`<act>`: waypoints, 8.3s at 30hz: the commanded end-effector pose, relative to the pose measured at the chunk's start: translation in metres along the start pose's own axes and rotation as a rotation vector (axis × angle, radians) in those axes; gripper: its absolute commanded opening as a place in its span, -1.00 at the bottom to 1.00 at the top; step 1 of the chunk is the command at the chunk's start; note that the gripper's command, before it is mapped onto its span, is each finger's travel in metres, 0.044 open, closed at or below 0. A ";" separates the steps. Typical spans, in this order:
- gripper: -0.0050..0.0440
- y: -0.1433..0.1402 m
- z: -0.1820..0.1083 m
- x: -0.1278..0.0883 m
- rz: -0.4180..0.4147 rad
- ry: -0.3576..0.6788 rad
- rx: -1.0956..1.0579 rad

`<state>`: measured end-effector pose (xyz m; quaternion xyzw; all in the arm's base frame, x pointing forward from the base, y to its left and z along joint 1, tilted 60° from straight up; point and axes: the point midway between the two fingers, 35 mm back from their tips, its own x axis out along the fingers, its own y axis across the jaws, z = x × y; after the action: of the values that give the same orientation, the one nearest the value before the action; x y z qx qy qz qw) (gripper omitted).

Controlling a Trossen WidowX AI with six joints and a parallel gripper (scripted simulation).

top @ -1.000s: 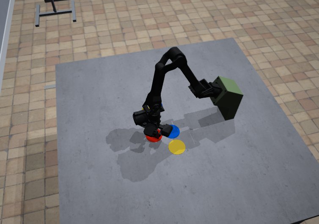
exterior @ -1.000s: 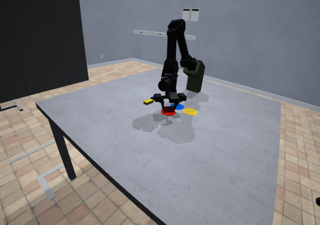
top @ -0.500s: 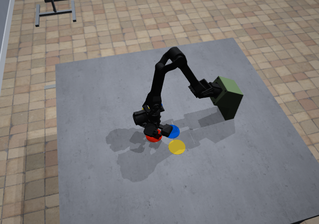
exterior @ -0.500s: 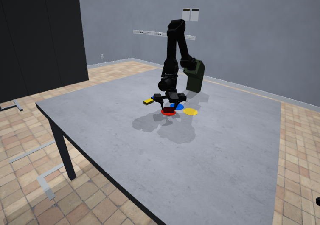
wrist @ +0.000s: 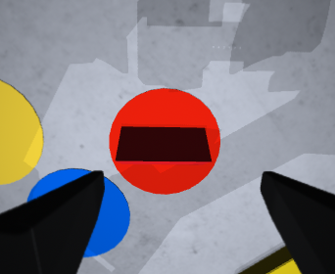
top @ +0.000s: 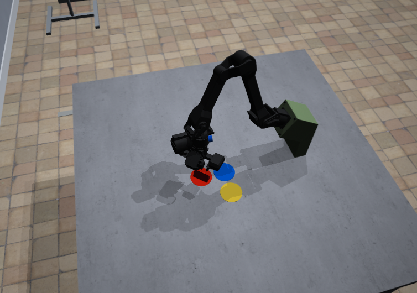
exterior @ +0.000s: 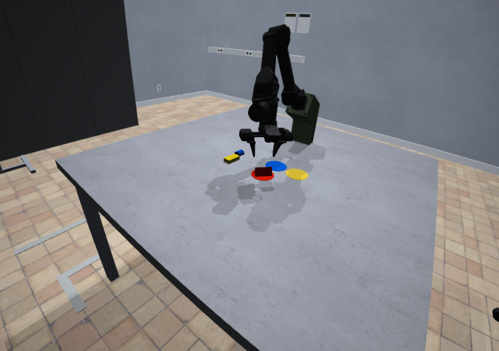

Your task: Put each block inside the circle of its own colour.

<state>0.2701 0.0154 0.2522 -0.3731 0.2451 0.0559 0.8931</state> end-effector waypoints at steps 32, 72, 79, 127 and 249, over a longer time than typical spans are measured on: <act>0.67 0.001 -0.007 -0.047 0.002 0.006 -0.002; 0.29 -0.022 -0.119 -0.009 0.216 0.121 -0.425; 0.29 -0.029 -0.138 -0.012 0.215 0.093 -0.479; 0.29 -0.055 -0.202 0.034 0.023 0.020 -0.685; -0.45 -0.023 -0.174 -0.014 0.166 0.027 -0.700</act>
<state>0.1927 -0.1251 0.1668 -0.6306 0.2475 0.2062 0.7061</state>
